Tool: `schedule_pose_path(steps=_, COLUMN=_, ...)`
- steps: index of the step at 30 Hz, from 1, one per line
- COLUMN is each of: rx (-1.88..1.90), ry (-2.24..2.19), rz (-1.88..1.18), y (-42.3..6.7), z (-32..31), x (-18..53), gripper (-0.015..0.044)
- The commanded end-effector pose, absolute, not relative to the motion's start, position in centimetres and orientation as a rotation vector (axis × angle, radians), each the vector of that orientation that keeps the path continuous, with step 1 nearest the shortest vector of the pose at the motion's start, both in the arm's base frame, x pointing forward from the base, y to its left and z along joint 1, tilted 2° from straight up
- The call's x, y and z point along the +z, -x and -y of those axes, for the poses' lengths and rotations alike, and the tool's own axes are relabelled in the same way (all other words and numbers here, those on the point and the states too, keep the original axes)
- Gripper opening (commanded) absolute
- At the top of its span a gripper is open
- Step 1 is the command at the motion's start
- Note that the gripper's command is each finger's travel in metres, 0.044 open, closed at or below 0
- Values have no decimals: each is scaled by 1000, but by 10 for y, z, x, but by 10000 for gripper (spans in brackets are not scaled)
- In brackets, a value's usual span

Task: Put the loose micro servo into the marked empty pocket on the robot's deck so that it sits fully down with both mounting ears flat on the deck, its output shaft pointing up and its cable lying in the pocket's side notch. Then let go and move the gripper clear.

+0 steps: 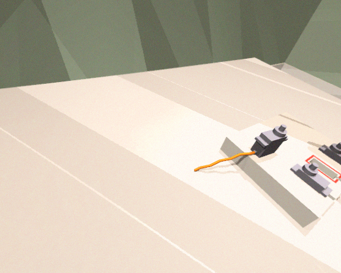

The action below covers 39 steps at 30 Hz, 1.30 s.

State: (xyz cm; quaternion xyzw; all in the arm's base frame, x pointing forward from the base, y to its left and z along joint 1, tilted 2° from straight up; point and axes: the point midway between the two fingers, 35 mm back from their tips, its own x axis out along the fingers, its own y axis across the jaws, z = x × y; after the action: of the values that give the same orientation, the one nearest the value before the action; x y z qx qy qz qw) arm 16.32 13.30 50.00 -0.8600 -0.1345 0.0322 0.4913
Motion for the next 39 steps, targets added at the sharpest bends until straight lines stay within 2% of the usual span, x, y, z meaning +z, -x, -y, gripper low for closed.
schedule_pose_path(steps=1, rx=79, ry=2085, rz=326, y=-163, z=-133, x=500, gripper=426)
schedule_pose_path(steps=2, rx=82, ry=2080, rz=325, y=-164, z=-134, x=499, gripper=440)
schedule_pose_path(steps=39, rx=311, ry=1500, rz=114, y=-213, z=-190, x=438, gripper=440)
